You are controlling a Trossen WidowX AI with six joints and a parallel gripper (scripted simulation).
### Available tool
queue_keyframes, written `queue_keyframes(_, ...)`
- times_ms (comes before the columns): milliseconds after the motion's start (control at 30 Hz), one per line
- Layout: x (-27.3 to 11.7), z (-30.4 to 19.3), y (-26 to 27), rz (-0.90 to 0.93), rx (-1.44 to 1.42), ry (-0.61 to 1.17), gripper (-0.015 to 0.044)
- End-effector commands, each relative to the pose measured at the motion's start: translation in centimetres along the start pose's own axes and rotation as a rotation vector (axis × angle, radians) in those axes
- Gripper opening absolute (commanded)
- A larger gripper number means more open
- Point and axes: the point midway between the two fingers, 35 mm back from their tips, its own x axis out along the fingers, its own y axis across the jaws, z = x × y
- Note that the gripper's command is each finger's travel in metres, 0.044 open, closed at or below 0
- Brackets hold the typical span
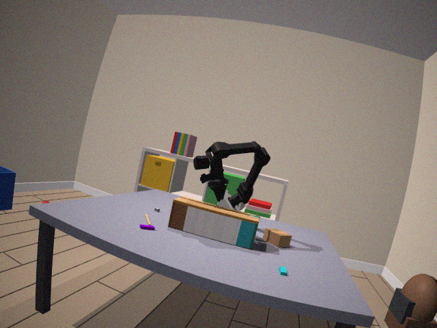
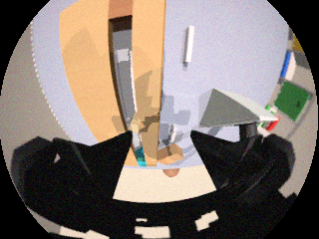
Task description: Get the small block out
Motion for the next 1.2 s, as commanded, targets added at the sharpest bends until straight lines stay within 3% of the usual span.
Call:
queue_keyframes(0, 0.3, 0.1, 0.2, 0.002, -0.001, -0.006, 0.0400)
queue_keyframes(1167, 5.8, 1.9, 0.2, 0.002, -0.002, -0.003, 0.0400)
